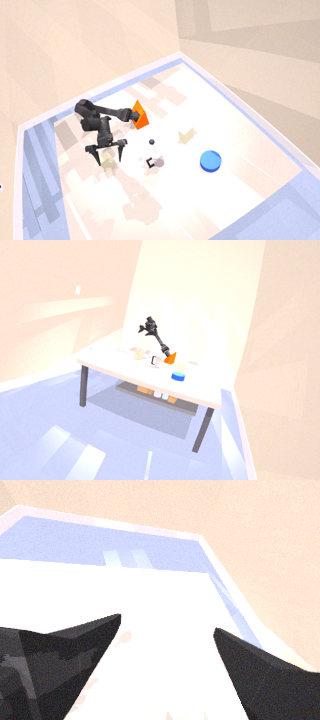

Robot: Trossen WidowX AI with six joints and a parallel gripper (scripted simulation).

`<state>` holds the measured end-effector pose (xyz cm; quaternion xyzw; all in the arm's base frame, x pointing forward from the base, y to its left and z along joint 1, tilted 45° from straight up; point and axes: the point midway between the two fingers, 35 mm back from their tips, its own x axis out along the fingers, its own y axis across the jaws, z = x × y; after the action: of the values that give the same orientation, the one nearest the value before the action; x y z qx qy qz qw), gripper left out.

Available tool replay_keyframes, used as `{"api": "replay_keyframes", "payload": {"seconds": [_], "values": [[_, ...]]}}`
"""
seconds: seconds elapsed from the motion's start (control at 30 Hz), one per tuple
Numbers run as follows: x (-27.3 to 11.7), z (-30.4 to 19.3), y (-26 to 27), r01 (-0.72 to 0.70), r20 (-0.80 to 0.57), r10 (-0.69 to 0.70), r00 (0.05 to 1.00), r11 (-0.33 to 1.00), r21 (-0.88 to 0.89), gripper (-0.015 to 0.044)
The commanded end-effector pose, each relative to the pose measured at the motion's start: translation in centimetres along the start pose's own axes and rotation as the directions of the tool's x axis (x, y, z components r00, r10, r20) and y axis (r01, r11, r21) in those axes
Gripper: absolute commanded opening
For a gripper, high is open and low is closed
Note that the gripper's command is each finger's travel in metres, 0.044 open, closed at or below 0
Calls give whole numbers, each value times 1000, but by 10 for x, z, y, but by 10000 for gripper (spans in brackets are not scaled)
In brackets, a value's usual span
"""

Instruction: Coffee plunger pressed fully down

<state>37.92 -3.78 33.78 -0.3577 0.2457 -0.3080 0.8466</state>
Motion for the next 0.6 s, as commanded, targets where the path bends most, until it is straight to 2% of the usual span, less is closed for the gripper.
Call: {"api": "replay_keyframes", "payload": {"seconds": [0.0,0.33,0.4,0.57], "values": [[-22,-2,52,-75,9,75,997,997,1,440],[-121,-34,179,-246,83,247,965,969,-23,440],[-128,-37,184,-254,91,255,963,967,-27,440],[-115,-54,188,-255,89,256,963,967,-26,440]]}}
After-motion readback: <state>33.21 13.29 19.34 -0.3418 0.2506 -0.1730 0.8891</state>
